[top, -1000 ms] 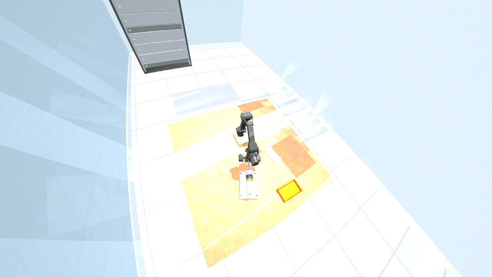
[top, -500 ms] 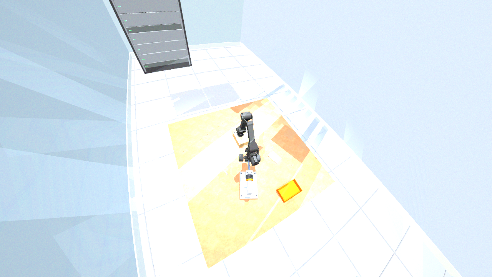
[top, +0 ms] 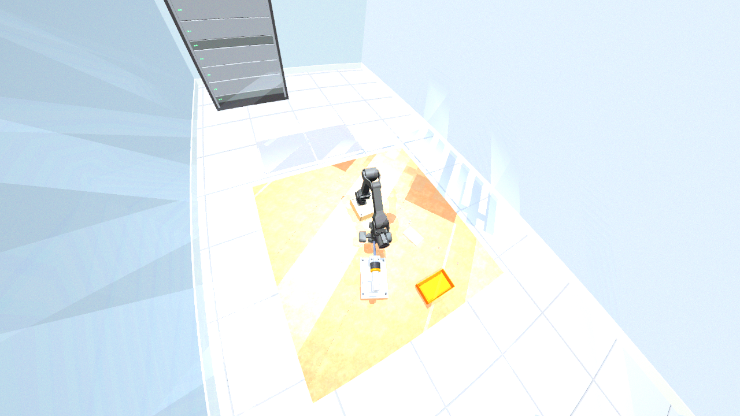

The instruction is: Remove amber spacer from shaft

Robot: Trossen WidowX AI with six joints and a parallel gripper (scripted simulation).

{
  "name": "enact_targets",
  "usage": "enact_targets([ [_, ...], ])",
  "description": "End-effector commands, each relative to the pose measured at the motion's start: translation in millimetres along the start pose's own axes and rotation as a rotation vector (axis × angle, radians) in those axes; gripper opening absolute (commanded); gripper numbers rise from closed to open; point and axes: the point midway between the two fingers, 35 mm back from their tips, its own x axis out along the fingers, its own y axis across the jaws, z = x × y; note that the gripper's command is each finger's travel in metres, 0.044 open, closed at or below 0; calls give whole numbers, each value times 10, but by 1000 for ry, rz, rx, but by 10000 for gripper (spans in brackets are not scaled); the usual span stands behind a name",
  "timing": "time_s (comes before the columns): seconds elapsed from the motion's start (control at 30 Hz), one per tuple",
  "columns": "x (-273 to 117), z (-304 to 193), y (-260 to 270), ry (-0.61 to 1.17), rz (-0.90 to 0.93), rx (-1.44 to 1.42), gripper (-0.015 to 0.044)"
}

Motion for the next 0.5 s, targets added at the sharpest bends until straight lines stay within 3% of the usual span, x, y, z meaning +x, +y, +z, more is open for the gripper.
enact_targets([
  [0.0, -10, 18, -4, -2, -2, 3, 0],
  [0.47, -9, 33, -4, -2, -2, 3, 0],
])
